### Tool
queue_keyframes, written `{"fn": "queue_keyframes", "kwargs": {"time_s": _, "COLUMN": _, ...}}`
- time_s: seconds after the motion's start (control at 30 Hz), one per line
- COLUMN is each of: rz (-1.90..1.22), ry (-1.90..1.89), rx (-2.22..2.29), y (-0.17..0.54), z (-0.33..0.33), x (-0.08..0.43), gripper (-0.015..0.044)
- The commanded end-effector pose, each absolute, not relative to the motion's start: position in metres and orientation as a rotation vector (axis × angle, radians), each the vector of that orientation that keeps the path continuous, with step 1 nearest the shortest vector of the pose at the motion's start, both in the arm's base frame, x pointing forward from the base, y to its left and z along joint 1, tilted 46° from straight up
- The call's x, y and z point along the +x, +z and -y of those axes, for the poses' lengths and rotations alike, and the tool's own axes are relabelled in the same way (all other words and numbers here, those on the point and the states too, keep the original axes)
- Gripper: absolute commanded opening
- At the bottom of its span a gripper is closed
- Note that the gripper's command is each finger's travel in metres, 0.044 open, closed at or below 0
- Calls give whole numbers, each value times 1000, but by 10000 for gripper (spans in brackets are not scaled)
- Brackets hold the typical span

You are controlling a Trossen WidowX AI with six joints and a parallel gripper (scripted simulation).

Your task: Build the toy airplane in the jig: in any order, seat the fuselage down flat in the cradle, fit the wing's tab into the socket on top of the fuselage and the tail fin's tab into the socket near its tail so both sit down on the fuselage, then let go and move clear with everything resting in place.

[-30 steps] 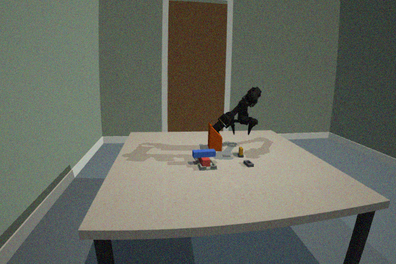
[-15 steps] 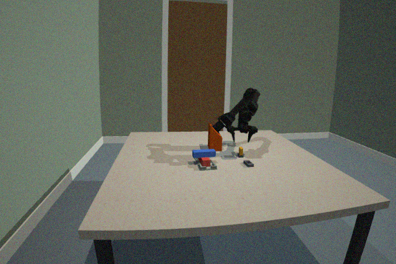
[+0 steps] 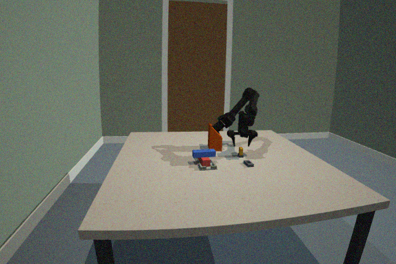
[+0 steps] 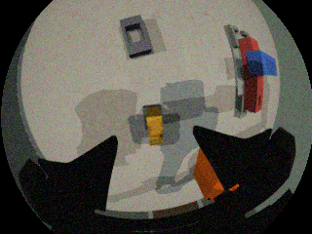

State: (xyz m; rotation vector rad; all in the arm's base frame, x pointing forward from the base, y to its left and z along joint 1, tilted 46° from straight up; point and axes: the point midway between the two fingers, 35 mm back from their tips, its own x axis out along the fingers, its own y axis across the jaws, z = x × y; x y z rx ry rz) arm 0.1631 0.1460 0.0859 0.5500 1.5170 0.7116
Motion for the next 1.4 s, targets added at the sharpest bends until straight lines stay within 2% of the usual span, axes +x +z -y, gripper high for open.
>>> {"fn": "queue_keyframes", "kwargs": {"time_s": 0.0, "rz": -1523, "ry": 704, "rx": 552, "y": 79, "z": -150, "x": 162, "gripper": 440}}
{"fn": "queue_keyframes", "kwargs": {"time_s": 0.87, "rz": -1522, "ry": 709, "rx": 558, "y": 53, "z": -179, "x": 157, "gripper": 440}}
{"fn": "queue_keyframes", "kwargs": {"time_s": 1.33, "rz": -1522, "ry": 709, "rx": 558, "y": 53, "z": -179, "x": 157, "gripper": 72}}
{"fn": "queue_keyframes", "kwargs": {"time_s": 1.37, "rz": -1522, "ry": 709, "rx": 558, "y": 53, "z": -179, "x": 157, "gripper": 66}}
